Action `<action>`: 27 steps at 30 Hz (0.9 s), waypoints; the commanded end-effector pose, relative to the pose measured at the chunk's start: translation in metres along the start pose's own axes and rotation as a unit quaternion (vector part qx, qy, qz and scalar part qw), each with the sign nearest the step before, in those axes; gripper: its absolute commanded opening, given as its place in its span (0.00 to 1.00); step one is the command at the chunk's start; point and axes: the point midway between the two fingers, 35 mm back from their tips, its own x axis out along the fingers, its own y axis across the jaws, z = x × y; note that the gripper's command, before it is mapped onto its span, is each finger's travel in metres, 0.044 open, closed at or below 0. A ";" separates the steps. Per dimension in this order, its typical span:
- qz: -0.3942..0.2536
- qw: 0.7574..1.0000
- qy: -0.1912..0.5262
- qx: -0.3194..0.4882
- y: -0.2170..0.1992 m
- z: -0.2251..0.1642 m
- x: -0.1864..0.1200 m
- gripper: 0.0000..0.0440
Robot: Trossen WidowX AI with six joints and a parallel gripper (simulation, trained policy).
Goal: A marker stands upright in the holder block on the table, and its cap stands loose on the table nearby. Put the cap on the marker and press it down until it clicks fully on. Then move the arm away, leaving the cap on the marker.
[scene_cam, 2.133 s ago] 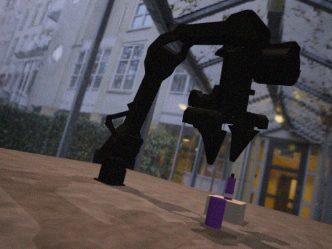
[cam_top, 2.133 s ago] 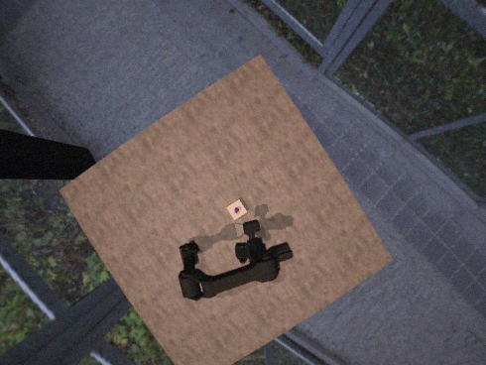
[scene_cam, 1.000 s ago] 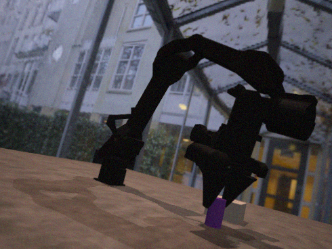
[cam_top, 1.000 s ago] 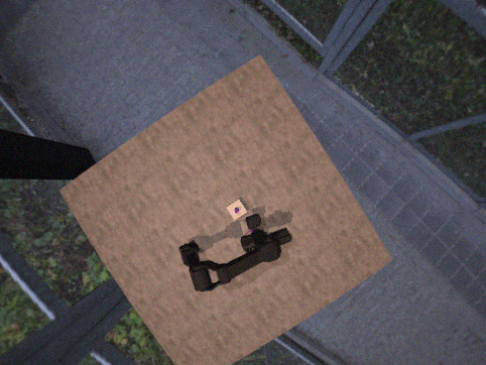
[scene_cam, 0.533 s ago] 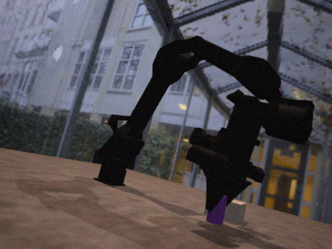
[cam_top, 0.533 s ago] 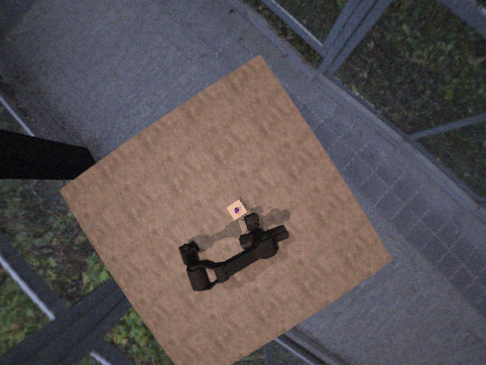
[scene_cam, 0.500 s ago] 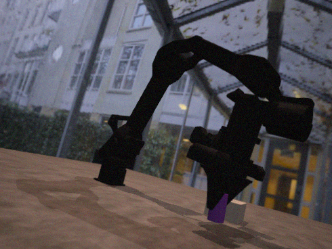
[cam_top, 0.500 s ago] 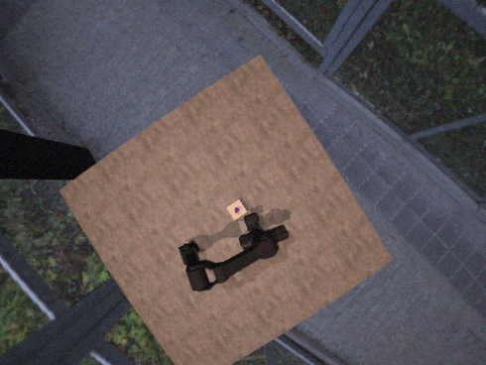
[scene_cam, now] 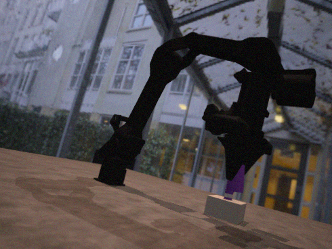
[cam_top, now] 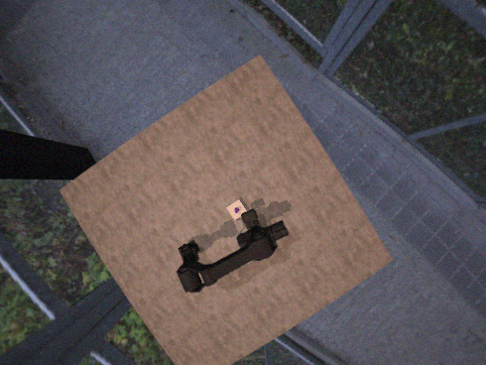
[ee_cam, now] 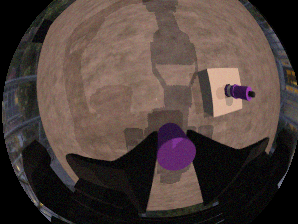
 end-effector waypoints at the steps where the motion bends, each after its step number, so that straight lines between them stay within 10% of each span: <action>1: -0.003 1.000 0.004 -0.010 -0.015 0.002 -0.011 0.07; 27: -0.007 0.996 -0.016 -0.087 -0.102 0.050 -0.048 0.00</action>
